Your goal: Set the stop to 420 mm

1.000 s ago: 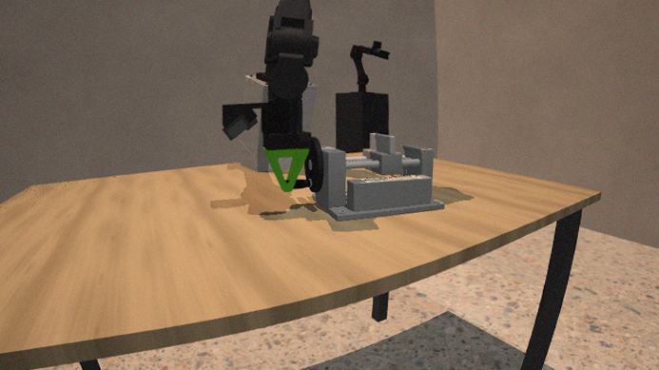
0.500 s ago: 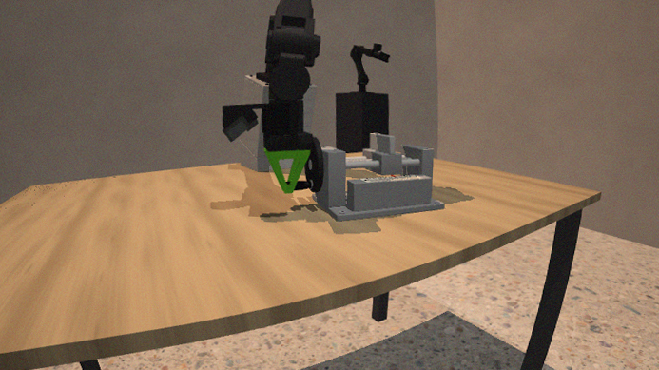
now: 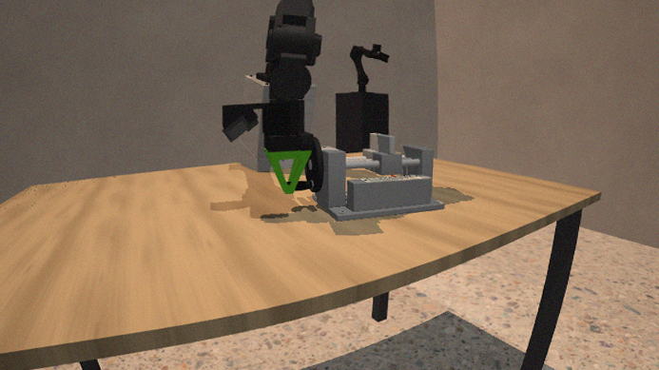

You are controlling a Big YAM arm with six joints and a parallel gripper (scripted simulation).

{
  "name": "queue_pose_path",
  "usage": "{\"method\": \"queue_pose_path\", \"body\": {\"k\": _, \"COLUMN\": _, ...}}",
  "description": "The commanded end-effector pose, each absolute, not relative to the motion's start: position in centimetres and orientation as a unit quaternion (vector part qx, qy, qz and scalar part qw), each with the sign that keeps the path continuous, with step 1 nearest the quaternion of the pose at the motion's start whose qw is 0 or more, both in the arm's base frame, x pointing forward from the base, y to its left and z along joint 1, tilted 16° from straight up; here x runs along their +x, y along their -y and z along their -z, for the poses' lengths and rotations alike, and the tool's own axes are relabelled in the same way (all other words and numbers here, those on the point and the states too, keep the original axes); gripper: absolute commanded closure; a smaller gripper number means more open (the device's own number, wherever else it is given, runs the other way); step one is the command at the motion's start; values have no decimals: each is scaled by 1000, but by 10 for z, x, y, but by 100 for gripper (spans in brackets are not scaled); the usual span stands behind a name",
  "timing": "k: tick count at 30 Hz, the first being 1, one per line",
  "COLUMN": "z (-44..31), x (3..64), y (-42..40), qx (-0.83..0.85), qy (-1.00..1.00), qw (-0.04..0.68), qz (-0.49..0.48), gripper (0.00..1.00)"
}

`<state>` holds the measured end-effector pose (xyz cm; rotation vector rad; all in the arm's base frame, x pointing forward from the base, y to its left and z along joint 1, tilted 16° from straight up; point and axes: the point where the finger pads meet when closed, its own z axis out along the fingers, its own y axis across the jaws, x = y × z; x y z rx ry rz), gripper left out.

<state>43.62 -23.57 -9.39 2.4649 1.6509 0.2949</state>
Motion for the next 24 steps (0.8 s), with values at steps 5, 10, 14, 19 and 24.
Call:
{"method": "queue_pose_path", "body": {"k": 5, "z": 72, "x": 471, "y": 246, "qx": 819, "qy": -551, "qw": 109, "qz": -114, "gripper": 94}}
{"method": "queue_pose_path", "body": {"k": 10, "z": 74, "x": 469, "y": 245, "qx": 820, "qy": -551, "qw": 103, "qz": -110, "gripper": 94}}
{"method": "queue_pose_path", "body": {"k": 14, "z": 68, "x": 474, "y": 247, "qx": 820, "qy": -551, "qw": 104, "qz": -111, "gripper": 94}}
{"method": "queue_pose_path", "body": {"k": 19, "z": 65, "x": 478, "y": 248, "qx": 820, "qy": -551, "qw": 106, "qz": -112, "gripper": 94}}
{"method": "queue_pose_path", "body": {"k": 24, "z": 64, "x": 482, "y": 251, "qx": 819, "qy": -551, "qw": 113, "qz": -116, "gripper": 94}}
